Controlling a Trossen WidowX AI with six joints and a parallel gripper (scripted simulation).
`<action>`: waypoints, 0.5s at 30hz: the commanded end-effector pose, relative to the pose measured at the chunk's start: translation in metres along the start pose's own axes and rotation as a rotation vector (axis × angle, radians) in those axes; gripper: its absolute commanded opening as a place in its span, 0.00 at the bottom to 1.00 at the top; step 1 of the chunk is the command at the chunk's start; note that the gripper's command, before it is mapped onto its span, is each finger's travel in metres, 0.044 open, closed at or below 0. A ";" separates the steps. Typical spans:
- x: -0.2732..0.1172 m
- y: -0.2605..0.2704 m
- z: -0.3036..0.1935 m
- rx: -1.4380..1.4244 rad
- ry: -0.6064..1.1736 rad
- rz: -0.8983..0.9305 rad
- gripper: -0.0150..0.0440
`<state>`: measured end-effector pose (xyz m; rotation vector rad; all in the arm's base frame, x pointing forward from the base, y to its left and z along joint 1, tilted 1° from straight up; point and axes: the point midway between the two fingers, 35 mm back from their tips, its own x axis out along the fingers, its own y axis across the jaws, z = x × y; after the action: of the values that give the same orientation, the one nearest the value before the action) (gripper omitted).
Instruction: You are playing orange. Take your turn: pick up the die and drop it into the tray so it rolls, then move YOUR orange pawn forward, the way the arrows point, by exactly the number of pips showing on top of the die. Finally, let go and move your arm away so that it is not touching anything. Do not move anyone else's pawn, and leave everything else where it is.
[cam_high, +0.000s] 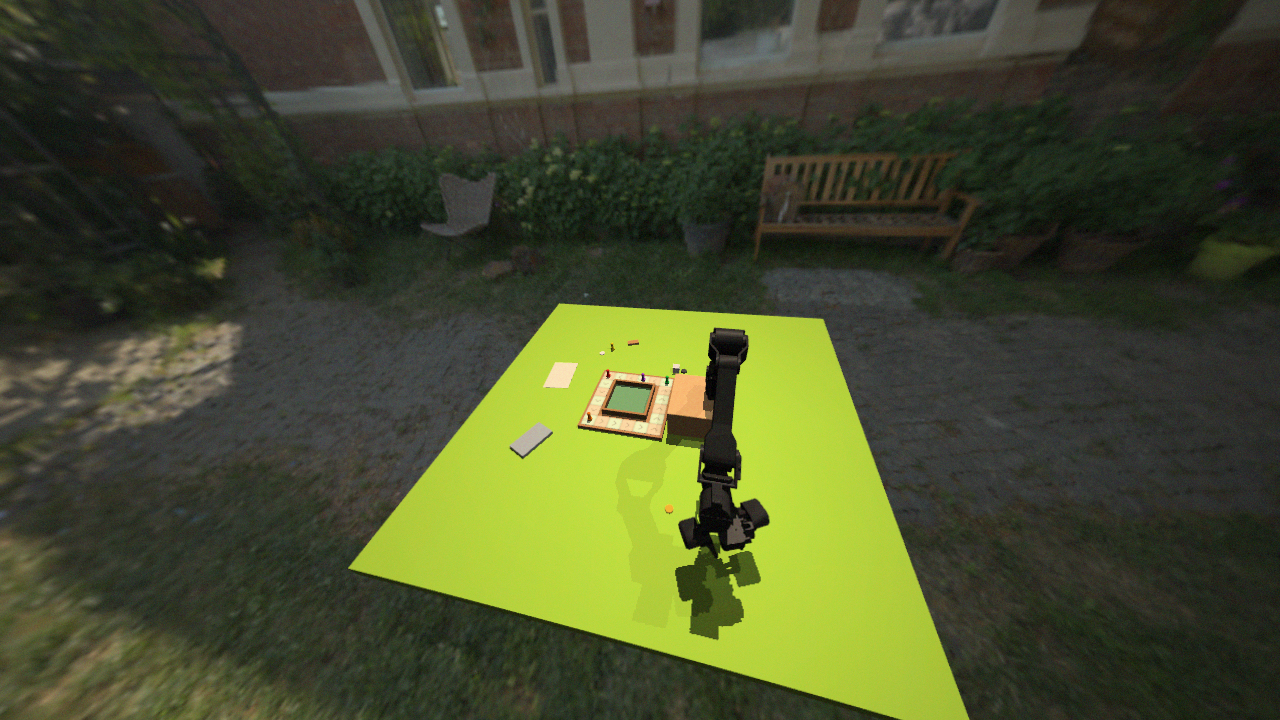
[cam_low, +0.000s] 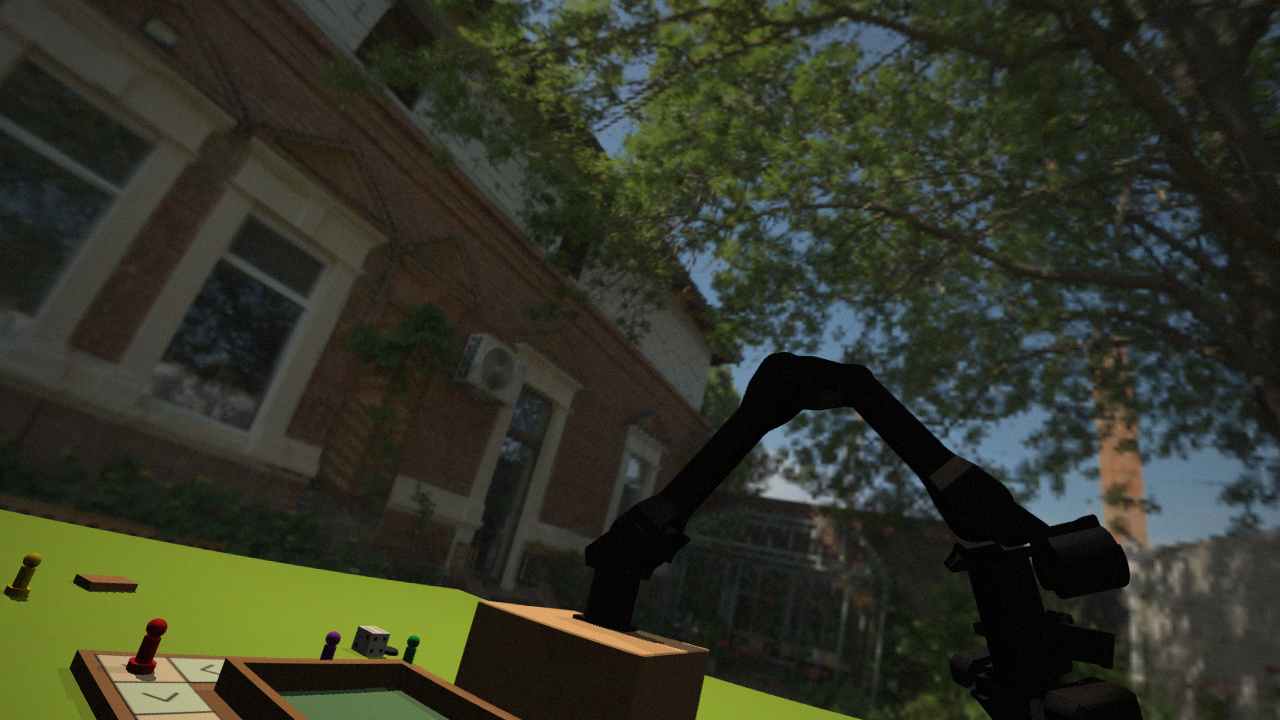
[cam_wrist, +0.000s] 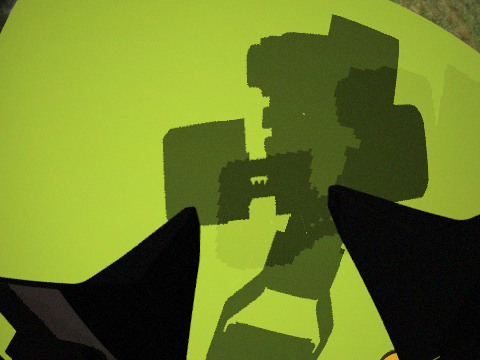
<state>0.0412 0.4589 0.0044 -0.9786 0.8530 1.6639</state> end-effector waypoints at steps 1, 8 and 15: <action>-0.023 -0.057 -0.038 0.110 0.022 -0.070 0.72; -0.064 -0.132 -0.106 0.283 0.049 -0.172 0.72; -0.111 -0.183 -0.190 0.473 0.081 -0.274 0.72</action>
<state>0.2432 0.3431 0.0075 -0.8258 1.0080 1.2340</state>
